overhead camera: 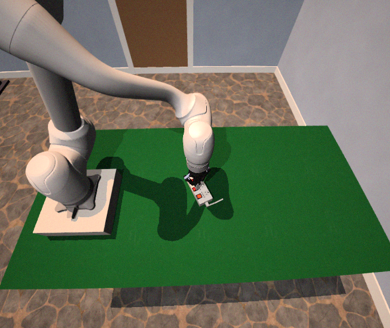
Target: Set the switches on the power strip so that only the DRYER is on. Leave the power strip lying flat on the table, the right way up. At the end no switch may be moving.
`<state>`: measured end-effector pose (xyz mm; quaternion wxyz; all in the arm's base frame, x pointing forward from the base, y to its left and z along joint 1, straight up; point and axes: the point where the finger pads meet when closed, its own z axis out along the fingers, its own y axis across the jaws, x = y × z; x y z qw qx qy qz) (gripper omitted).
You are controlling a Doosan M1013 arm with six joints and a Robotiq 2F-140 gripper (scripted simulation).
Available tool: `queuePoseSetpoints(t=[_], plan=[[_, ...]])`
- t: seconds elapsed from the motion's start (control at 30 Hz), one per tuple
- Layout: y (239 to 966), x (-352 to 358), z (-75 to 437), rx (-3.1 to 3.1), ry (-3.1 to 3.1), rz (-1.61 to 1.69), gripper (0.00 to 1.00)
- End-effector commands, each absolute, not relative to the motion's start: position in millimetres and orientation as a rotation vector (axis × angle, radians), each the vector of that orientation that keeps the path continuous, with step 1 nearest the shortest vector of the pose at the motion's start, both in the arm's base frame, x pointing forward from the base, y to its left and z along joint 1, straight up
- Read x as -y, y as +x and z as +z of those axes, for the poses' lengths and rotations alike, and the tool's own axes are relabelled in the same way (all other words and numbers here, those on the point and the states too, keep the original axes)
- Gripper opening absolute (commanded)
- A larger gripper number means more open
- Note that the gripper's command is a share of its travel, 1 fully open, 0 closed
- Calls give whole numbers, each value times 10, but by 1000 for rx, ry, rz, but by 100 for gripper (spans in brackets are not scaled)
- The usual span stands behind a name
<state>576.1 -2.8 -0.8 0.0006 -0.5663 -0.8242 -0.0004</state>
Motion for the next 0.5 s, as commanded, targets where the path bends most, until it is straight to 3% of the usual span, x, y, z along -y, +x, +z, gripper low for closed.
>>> queuePoseSetpoints(t=[0.0,0.47], plan=[[5761,28,-10,2588,-1778,-2,0],[5761,28,-70,2588,-1778,-2,0]])
